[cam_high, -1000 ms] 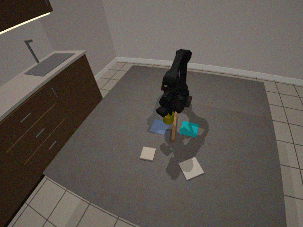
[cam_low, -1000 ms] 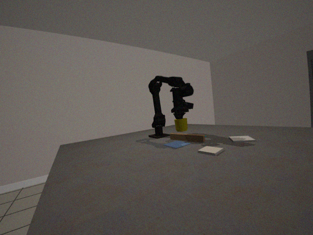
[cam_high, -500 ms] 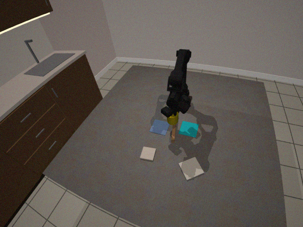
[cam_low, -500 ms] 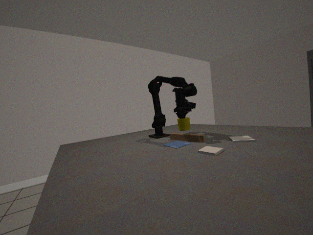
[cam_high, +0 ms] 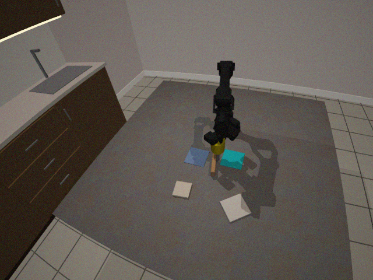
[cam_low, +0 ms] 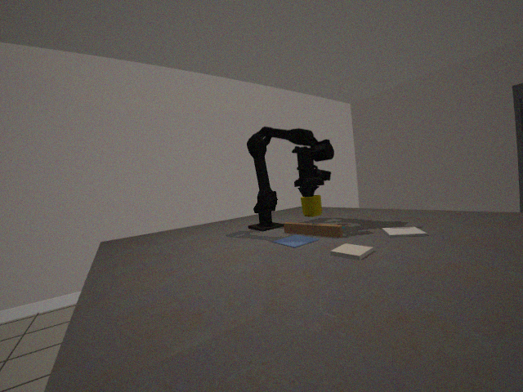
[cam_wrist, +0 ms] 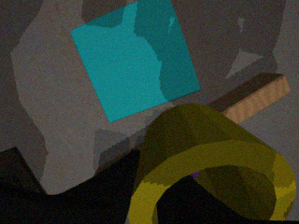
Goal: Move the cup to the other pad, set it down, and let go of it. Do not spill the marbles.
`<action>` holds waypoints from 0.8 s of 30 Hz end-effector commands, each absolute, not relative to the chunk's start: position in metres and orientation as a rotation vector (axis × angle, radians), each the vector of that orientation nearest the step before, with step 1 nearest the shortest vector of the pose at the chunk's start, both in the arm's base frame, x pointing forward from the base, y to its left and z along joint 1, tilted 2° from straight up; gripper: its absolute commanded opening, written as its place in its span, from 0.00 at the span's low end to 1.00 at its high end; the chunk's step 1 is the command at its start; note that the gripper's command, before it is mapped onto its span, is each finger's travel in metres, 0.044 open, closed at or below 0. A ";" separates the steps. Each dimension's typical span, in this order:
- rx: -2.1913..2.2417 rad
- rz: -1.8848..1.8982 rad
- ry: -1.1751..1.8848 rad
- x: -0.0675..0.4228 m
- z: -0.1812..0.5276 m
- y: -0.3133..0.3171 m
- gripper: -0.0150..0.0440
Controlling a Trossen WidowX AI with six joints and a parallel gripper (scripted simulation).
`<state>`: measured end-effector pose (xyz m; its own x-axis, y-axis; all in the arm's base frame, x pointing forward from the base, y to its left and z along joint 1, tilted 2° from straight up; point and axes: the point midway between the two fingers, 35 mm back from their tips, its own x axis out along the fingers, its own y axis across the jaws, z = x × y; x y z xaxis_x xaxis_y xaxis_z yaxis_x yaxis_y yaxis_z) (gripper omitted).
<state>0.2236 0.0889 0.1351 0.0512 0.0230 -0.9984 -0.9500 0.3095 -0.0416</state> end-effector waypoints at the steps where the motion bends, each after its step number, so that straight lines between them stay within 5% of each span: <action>1: -0.976 0.952 1.290 0.220 0.135 0.095 0.25; 24: -0.973 0.954 1.289 0.204 0.136 0.131 0.25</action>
